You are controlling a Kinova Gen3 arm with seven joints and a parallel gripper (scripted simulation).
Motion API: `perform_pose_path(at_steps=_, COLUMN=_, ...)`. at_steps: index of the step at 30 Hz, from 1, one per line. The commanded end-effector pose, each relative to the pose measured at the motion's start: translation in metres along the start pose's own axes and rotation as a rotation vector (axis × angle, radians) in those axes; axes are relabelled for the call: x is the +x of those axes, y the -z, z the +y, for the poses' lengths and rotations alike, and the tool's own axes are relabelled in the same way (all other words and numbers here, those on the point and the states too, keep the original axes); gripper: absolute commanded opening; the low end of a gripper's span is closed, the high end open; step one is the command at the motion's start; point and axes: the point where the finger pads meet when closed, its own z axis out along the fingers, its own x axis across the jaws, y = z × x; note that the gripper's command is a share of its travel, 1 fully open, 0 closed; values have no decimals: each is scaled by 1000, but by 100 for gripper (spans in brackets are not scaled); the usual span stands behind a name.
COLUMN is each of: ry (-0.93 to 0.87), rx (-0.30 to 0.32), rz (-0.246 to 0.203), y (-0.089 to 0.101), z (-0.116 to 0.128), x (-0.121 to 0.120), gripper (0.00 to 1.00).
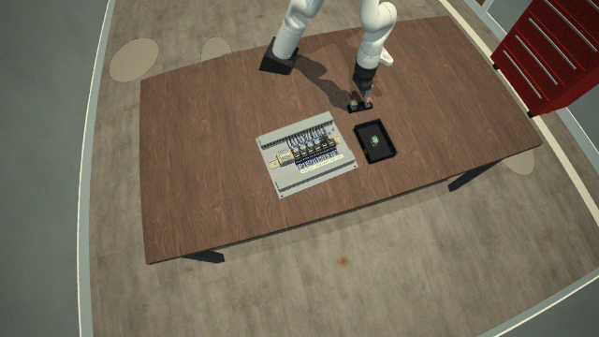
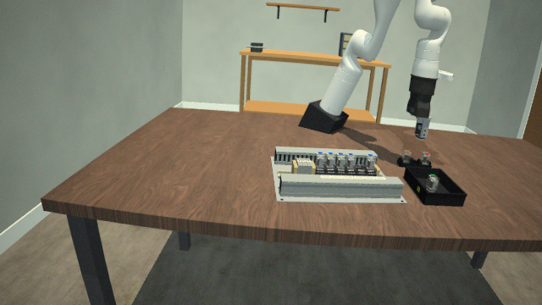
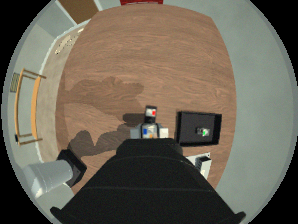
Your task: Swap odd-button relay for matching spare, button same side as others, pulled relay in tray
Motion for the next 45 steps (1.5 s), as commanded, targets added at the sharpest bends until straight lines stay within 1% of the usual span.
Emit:
perform_pose_path(at_steps=1, ry=-3, rx=0, rz=1, y=0, z=7, x=4, gripper=0)
perform_pose_path(at_steps=14, ry=-2, rx=0, rz=1, y=-1, z=54, x=25, gripper=0)
perform_pose_path(at_steps=17, ry=8, rx=-7, rz=4, y=0, z=55, x=26, gripper=0)
perform_pose_path(at_steps=31, ry=-2, rx=0, rz=1, y=-1, z=105, x=49, gripper=0)
perform_pose_path(at_steps=34, ry=7, rx=-8, rz=4, y=0, z=107, x=50, gripper=0)
perform_pose_path(at_steps=45, ry=0, rx=-2, rz=2, y=-1, z=146, x=68, gripper=0)
